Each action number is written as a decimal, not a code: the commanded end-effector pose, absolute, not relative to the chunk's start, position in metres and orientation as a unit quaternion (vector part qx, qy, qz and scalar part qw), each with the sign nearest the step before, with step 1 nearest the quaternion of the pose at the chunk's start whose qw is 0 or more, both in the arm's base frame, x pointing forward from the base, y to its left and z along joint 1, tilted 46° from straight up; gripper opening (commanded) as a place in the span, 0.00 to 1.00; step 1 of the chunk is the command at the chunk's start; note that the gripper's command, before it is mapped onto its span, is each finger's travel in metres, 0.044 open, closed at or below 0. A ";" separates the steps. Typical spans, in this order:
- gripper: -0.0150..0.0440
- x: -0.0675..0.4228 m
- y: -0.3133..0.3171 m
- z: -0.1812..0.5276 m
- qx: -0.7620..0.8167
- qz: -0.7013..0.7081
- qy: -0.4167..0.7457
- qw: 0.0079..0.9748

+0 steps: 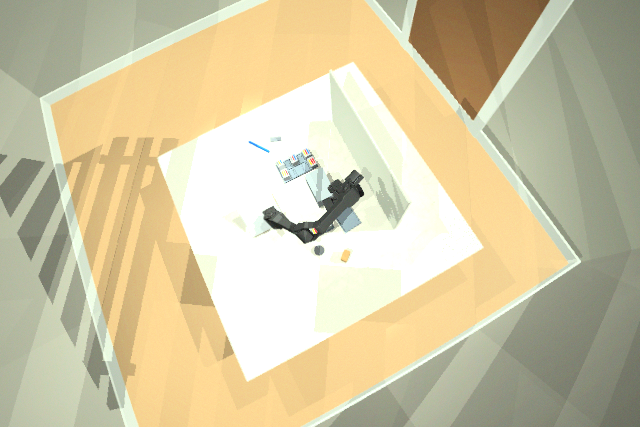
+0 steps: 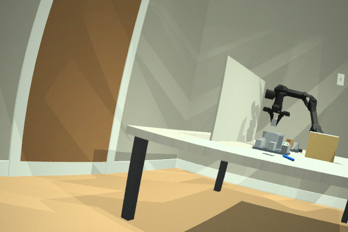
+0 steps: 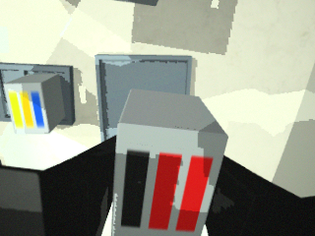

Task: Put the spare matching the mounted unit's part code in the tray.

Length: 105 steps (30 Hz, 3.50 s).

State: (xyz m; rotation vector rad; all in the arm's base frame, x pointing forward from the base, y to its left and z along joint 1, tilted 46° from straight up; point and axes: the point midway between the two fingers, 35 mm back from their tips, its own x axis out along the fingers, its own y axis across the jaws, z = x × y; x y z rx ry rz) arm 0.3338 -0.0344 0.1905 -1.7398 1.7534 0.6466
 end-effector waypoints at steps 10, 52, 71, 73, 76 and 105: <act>0.25 0.327 -0.059 0.215 -0.657 0.231 0.659 0.286; 0.25 0.332 -0.084 0.189 -0.651 0.237 0.661 0.289; 0.25 0.333 -0.095 0.178 -0.649 0.238 0.662 0.290; 0.25 0.334 -0.097 0.177 -0.649 0.239 0.662 0.290; 0.25 0.334 -0.098 0.175 -0.649 0.239 0.662 0.290; 0.25 0.333 -0.117 0.159 -0.646 0.241 0.664 0.290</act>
